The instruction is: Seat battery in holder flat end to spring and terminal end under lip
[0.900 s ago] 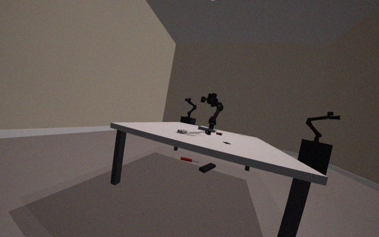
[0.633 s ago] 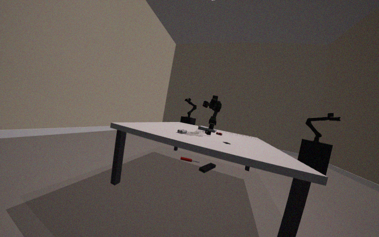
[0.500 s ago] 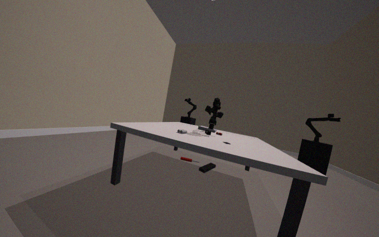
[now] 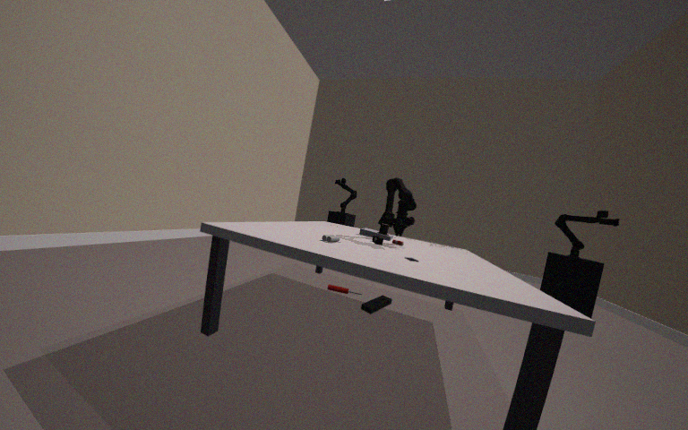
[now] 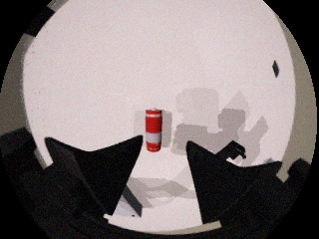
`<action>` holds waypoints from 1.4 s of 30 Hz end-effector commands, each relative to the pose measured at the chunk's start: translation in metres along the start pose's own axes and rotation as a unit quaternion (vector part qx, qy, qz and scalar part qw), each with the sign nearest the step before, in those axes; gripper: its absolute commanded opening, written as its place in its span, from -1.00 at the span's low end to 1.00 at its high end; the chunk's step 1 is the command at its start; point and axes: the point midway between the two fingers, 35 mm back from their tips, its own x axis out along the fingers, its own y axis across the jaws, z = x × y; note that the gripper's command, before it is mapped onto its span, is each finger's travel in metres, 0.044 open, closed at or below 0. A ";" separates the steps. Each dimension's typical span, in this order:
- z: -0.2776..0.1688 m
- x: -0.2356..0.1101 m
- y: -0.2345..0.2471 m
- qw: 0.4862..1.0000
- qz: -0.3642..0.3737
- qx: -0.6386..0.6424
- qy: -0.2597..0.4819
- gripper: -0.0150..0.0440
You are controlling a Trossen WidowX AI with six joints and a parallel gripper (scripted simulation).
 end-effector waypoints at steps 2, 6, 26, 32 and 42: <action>-0.001 -0.001 0.013 0.998 0.028 -0.043 0.024 0.35; -0.001 -0.001 0.013 0.998 0.028 -0.043 0.024 0.35; -0.001 0.028 0.014 0.998 0.028 -0.043 0.024 0.35; -0.002 0.037 0.015 0.998 0.028 -0.043 0.024 0.35; -0.004 0.049 0.016 0.998 0.028 -0.043 0.024 0.26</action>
